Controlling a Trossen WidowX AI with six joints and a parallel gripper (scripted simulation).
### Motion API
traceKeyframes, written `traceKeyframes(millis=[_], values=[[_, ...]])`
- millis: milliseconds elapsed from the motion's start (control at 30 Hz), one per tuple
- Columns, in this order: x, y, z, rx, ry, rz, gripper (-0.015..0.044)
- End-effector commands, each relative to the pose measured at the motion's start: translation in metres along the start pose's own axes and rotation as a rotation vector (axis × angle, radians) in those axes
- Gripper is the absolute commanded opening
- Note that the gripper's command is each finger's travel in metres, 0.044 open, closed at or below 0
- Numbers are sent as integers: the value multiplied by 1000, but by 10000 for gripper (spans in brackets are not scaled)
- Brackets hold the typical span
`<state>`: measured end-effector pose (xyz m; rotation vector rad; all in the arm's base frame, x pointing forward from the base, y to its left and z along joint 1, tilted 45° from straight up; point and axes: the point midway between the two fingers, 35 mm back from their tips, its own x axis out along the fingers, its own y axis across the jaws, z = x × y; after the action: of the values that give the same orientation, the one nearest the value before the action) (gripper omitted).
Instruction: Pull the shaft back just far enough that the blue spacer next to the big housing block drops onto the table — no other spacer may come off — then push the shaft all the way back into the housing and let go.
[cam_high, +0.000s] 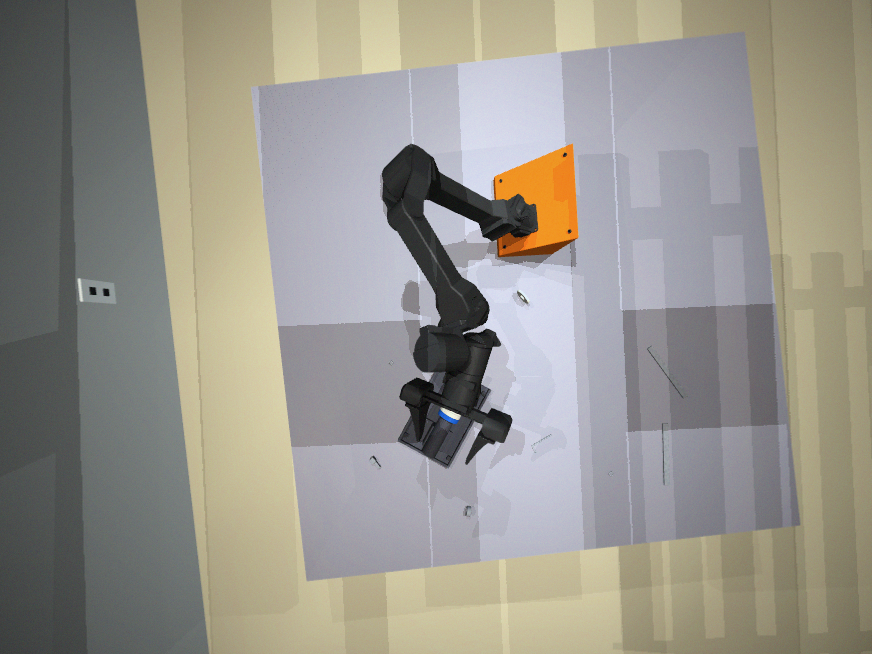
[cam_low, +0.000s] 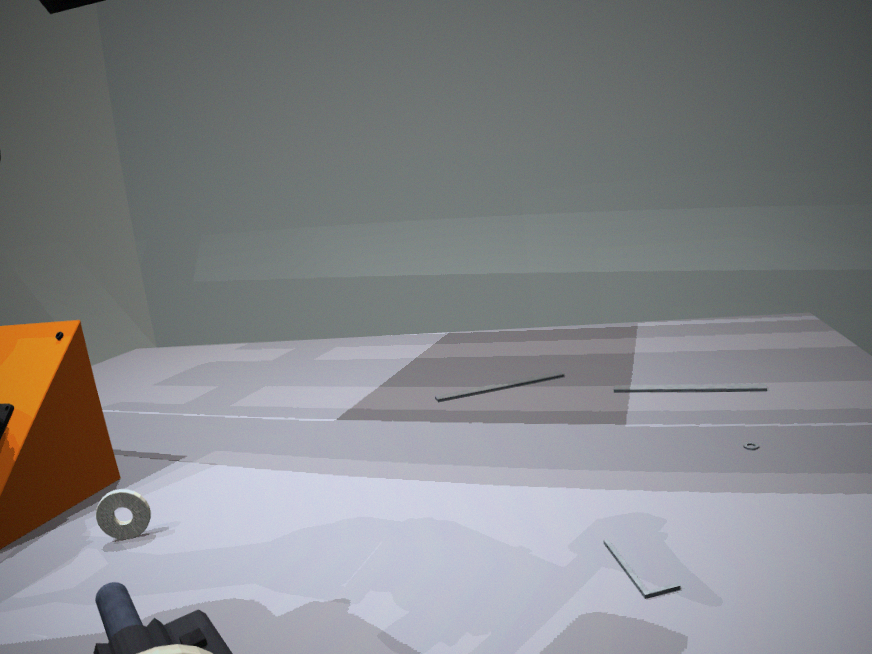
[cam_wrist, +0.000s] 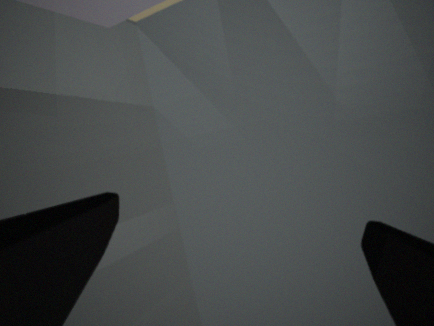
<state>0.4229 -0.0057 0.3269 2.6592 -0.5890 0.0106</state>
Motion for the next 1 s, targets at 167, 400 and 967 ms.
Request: traceKeyframes(millis=[167, 400, 967], values=[[-44, 3, 149, -98, -382, 168, 440], [-86, 14, 218, -200, -542, 293, 440], [-86, 16, 218, -200, -542, 293, 440]])
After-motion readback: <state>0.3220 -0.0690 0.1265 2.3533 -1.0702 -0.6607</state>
